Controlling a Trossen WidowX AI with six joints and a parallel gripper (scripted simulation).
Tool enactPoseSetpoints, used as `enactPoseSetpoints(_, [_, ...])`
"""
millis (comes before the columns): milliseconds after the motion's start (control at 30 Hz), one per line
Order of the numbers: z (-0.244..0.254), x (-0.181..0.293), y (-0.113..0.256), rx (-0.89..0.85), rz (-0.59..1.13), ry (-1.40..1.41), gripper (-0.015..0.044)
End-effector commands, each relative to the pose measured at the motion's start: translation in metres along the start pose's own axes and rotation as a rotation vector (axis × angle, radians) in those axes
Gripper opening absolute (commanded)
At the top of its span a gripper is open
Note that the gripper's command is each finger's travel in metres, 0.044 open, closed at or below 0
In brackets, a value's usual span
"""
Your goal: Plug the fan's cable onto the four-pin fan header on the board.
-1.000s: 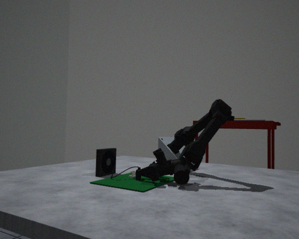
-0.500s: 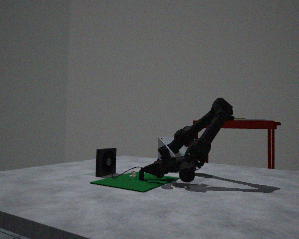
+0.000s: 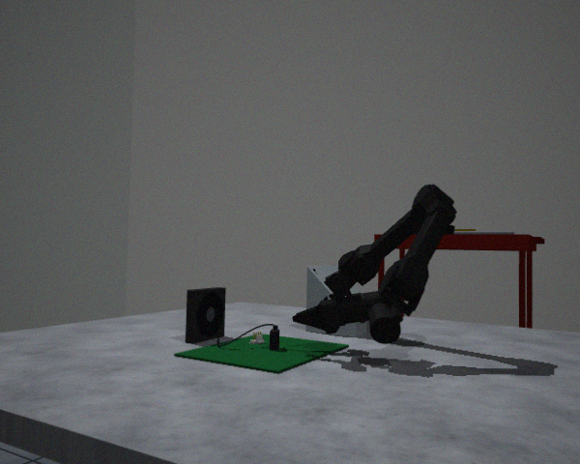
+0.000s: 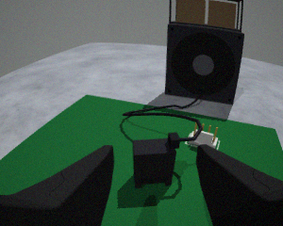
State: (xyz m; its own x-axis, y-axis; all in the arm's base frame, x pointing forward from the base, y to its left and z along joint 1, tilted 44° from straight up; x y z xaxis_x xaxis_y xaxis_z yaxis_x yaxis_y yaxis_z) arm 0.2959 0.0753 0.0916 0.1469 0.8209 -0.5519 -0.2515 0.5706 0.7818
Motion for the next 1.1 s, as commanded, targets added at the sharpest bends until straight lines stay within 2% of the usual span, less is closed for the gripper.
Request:
enactPoseSetpoints(0, [0.001, -0.006, 0.015, -0.006, 0.003, -0.009, 0.0205])
enactPoseSetpoints(233, [-0.001, -0.016, 0.033, -0.006, 0.003, -0.009, 0.0205])
enactPoseSetpoints(367, [-0.001, -0.017, 0.03, 0.024, 0.027, 0.004, 0.0205])
enactPoseSetpoints(1067, [-0.003, -0.039, -0.017, 0.324, 0.484, 0.141, 0.0205])
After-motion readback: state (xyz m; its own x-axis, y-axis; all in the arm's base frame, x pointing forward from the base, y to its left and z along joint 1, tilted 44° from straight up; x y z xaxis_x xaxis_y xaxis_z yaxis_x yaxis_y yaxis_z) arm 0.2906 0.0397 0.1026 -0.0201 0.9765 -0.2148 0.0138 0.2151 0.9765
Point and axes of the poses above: the point midway between the two fingers, 35 mm back from their tips, its own y axis back along the fingers, its own z axis across the jaws, x = y × z, the point moved 7 cm from there along y, back along the fingers, and after that the axes turned 5 degrees about -y, right-handed, at the moved point
